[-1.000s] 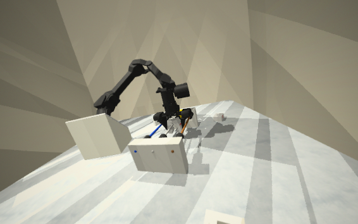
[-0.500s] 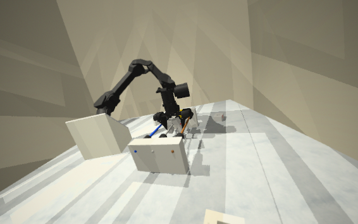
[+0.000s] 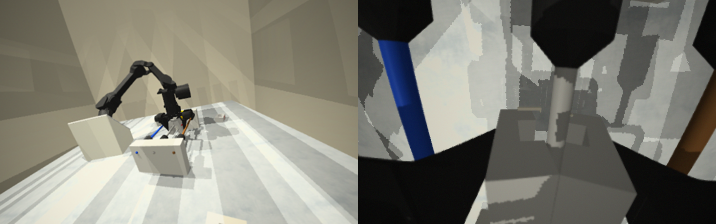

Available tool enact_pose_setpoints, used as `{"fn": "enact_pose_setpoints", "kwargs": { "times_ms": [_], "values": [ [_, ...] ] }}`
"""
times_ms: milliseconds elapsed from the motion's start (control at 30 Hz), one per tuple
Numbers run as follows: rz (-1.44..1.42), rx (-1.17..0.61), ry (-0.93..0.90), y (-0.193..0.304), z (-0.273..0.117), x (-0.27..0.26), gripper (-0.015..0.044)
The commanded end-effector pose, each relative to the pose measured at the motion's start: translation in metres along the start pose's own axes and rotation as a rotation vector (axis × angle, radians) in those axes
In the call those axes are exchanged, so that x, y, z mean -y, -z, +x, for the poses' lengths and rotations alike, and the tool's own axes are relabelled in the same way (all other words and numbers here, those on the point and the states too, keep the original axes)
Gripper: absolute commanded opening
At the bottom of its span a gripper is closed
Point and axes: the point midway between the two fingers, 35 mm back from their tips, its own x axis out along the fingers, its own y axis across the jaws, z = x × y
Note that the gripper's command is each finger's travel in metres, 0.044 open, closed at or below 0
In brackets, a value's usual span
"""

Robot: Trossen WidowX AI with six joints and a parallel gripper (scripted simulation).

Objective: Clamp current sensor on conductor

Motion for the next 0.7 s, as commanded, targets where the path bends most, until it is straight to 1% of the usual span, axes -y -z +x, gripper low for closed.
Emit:
{"fn": "enact_pose_setpoints", "kwargs": {
  "times_ms": [0,667],
  "values": [
    [-0.001,0.0,0.001,0.0,-0.0005,0.0003,0.0],
    [0.001,0.001,0.0,0.0001,-0.0037,0.0001,0.0]
  ]
}}
